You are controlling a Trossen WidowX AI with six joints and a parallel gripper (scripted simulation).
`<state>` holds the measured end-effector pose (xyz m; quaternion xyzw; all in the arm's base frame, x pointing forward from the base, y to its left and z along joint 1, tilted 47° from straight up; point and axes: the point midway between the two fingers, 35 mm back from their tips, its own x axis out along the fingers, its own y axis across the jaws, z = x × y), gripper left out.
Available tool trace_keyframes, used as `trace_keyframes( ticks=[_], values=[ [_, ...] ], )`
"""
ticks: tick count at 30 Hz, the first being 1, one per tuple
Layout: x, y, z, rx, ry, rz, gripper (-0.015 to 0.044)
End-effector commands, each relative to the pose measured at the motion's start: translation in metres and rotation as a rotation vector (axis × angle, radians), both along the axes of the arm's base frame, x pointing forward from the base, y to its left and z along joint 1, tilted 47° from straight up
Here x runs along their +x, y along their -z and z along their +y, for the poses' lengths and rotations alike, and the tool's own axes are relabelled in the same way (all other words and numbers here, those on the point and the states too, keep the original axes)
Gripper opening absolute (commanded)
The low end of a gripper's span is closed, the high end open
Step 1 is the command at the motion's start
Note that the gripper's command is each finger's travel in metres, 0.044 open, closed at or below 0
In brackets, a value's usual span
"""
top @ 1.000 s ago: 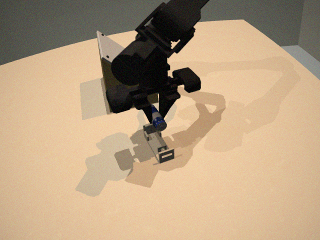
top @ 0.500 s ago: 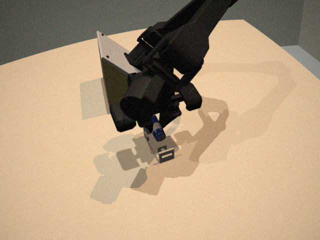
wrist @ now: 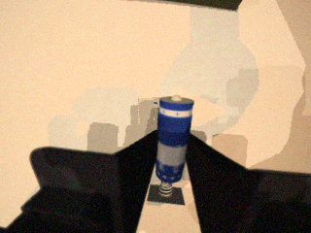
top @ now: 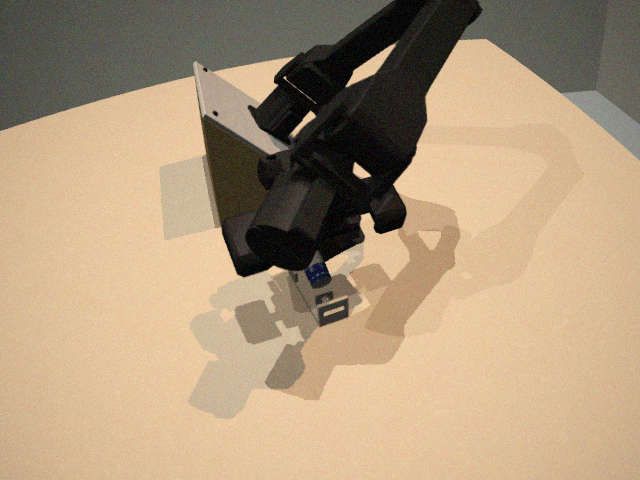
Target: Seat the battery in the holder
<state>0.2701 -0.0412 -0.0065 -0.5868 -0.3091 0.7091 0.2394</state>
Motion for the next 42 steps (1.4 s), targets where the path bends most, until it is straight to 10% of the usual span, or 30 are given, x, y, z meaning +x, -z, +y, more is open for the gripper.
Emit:
trace_keyframes(
  ticks=[1,42],
  values=[
    [0.002,0.001,0.0,-0.004,-0.03,0.022,0.0083],
    [0.022,0.007,0.008,-0.001,-0.139,0.128,0.0083]
  ],
)
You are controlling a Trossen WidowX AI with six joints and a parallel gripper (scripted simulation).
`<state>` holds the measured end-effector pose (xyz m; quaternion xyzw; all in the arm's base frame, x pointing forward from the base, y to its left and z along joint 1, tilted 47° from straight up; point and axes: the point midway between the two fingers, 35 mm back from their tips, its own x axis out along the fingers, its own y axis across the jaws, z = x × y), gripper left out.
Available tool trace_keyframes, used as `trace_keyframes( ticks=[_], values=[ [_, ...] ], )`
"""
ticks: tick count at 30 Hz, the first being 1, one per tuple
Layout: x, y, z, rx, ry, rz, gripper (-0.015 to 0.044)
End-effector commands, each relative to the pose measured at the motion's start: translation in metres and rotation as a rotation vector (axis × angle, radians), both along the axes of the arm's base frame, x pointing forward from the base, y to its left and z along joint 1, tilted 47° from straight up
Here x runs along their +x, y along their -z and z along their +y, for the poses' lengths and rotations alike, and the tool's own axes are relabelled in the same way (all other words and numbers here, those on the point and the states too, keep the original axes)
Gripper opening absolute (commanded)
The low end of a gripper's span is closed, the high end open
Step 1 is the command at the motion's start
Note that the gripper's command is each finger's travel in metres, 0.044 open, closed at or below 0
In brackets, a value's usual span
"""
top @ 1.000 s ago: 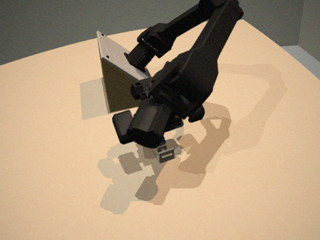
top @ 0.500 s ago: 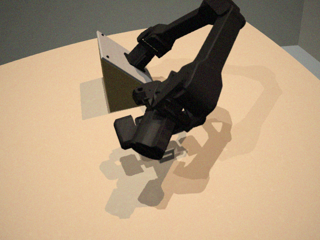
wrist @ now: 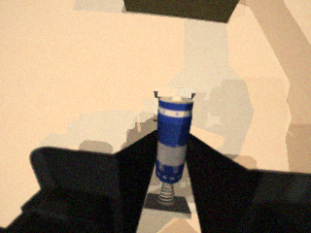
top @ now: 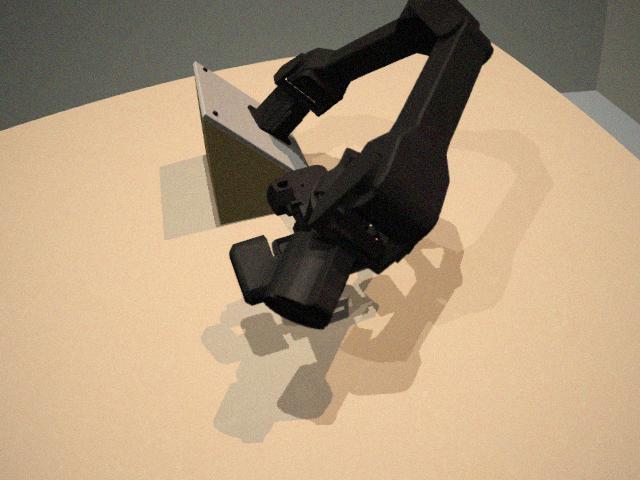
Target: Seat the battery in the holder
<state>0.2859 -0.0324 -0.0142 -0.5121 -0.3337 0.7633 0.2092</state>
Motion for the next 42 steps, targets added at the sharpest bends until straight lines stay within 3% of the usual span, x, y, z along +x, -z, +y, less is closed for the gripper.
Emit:
trace_keyframes(
  ticks=[1,42],
  values=[
    [0.006,0.0,0.0,-0.002,0.005,-0.011,0.0083],
    [0.016,0.001,-0.001,-0.003,0.043,-0.043,0.0083]
  ],
)
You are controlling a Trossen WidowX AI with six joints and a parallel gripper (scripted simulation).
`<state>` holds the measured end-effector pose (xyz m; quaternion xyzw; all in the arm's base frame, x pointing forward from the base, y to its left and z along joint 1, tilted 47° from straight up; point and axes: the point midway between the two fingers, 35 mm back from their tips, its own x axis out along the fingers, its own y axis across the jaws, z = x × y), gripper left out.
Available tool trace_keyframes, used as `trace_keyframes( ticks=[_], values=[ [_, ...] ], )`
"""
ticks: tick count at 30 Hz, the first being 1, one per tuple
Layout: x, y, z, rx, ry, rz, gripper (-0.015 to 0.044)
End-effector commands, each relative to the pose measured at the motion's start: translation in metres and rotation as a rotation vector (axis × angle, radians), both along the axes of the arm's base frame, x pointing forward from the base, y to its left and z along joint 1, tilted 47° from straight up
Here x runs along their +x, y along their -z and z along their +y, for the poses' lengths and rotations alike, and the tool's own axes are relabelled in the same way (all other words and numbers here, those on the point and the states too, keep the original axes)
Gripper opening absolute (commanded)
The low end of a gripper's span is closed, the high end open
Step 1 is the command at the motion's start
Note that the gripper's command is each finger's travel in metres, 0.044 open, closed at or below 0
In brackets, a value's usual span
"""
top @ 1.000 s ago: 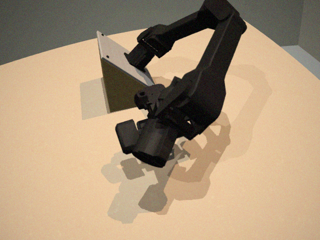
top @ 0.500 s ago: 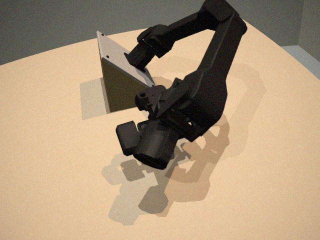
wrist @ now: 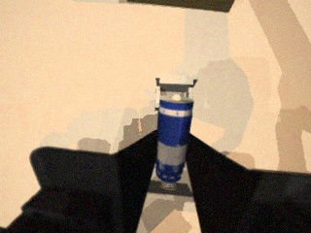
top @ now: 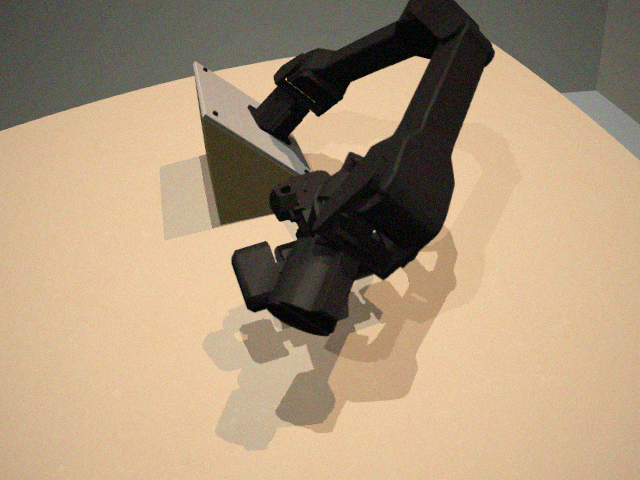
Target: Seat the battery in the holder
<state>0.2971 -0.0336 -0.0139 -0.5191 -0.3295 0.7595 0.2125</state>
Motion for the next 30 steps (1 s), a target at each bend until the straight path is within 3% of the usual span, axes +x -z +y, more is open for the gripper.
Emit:
trace_keyframes(
  ticks=[1,30],
  values=[
    [0.0046,0.0012,0.0004,0.0,0.031,-0.036,0.0083],
    [0.0012,0.0069,0.002,-0.008,0.143,-0.139,0.0083]
  ],
)
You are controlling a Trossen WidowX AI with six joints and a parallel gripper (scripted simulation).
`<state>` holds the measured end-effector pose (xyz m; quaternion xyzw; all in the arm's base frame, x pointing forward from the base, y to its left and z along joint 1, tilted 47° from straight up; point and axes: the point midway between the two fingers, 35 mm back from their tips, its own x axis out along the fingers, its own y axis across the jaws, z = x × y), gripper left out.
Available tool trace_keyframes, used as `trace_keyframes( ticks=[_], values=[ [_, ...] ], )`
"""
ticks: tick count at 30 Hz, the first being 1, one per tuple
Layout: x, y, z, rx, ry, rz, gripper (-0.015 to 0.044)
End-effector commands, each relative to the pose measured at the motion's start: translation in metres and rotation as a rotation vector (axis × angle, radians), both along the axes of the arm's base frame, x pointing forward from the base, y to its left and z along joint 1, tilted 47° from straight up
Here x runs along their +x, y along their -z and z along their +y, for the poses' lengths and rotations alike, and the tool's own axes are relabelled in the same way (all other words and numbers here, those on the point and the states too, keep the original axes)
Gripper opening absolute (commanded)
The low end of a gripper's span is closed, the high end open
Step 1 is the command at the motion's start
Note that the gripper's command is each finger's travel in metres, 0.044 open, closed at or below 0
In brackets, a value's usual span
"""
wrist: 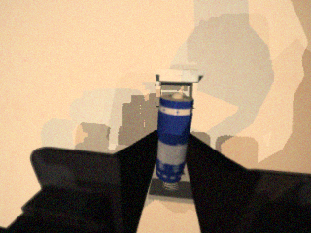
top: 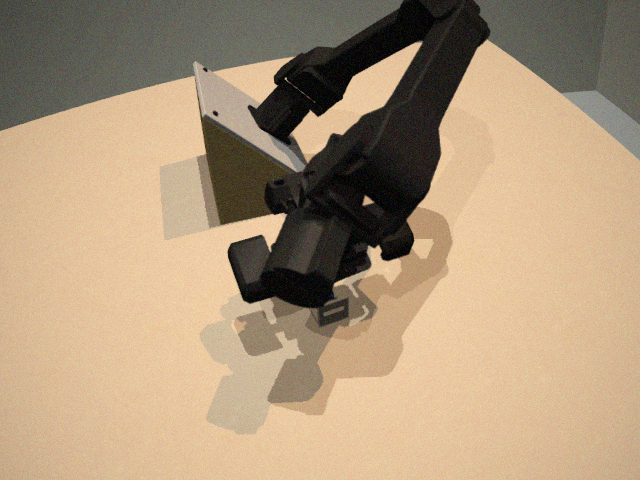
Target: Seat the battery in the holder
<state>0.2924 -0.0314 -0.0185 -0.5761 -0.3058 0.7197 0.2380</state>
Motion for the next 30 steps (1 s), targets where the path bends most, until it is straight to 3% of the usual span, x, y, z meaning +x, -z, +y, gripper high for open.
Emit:
trace_keyframes(
  ticks=[1,30],
  values=[
    [0.0057,0.0025,-0.0001,-0.002,0.029,-0.041,0.0083],
    [0.0006,0.0041,0.0018,-0.005,0.134,-0.145,0.0083]
  ],
)
